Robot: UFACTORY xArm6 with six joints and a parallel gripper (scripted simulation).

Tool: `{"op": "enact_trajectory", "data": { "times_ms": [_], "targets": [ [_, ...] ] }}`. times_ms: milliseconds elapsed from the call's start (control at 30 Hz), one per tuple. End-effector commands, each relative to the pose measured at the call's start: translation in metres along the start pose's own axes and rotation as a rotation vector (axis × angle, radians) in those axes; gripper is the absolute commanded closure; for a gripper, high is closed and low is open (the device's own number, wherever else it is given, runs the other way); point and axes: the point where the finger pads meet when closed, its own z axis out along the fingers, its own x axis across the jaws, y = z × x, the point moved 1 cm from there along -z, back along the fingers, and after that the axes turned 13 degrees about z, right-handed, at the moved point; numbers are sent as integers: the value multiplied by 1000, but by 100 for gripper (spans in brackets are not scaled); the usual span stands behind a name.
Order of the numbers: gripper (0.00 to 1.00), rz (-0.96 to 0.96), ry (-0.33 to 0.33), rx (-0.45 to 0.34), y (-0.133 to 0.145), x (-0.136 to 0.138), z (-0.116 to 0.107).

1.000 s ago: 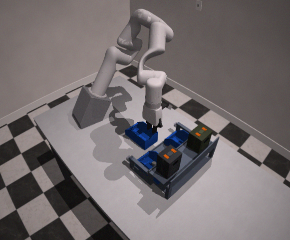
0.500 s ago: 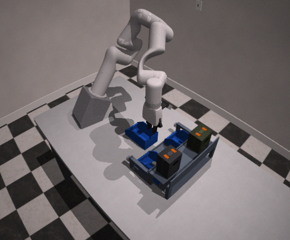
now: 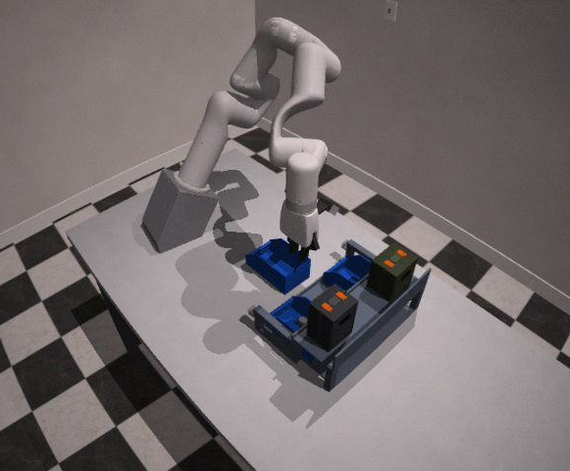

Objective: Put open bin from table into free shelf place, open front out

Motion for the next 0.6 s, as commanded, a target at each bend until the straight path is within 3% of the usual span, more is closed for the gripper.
{"op": "enact_trajectory", "data": {
  "times_ms": [0,400,567],
  "targets": [
    [67,-1,3,0,-1,0,-1],
    [67,-1,3,0,-1,0,-1],
    [67,-1,3,0,-1,0,9]
  ]
}}
